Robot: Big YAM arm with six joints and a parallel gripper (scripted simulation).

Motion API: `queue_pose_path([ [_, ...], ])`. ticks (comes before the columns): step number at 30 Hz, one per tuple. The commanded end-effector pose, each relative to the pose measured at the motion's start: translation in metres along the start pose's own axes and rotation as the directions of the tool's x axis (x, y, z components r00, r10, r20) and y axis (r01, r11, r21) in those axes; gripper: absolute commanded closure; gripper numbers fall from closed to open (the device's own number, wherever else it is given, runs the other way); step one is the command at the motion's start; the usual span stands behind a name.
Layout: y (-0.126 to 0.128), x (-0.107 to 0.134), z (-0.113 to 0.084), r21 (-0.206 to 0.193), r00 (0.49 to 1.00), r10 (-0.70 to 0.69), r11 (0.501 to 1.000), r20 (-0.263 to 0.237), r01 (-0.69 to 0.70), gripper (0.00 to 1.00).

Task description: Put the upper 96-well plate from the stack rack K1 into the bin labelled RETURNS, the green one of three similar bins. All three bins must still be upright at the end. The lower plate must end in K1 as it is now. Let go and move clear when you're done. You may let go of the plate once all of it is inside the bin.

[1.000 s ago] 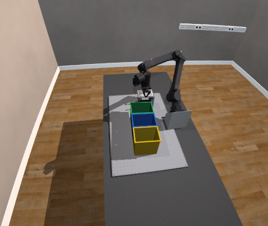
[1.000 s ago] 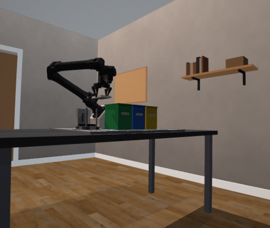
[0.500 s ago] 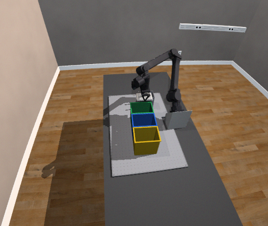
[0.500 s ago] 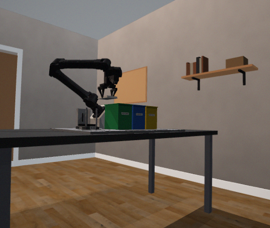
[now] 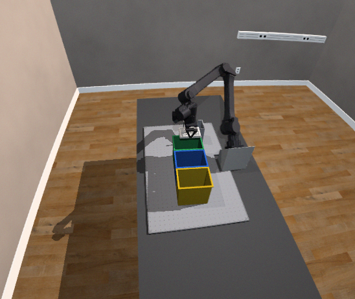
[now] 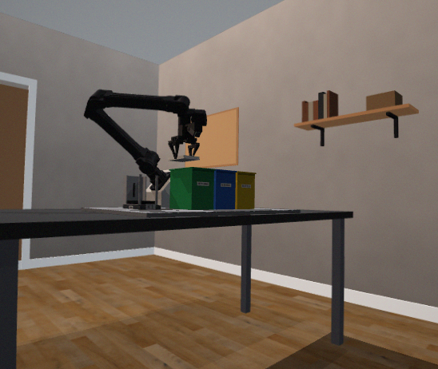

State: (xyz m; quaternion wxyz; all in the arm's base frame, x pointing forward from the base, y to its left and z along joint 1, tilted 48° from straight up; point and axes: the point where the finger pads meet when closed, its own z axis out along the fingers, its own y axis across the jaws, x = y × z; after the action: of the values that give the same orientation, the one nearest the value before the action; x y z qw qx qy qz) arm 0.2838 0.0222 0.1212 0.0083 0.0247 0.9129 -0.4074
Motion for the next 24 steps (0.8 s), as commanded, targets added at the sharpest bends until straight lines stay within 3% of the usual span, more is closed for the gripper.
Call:
queue_pose_path([
  [1,0.017,-0.021,-0.018,-0.026,0.998,0.033,0.999,0.045,-0.032,1.00],
  [12,0.047,-0.030,-0.018,-0.027,0.998,0.032,0.999,0.045,-0.031,1.00],
  [24,0.039,-0.022,-0.009,-0.011,1.000,0.016,1.000,0.022,-0.016,1.00],
])
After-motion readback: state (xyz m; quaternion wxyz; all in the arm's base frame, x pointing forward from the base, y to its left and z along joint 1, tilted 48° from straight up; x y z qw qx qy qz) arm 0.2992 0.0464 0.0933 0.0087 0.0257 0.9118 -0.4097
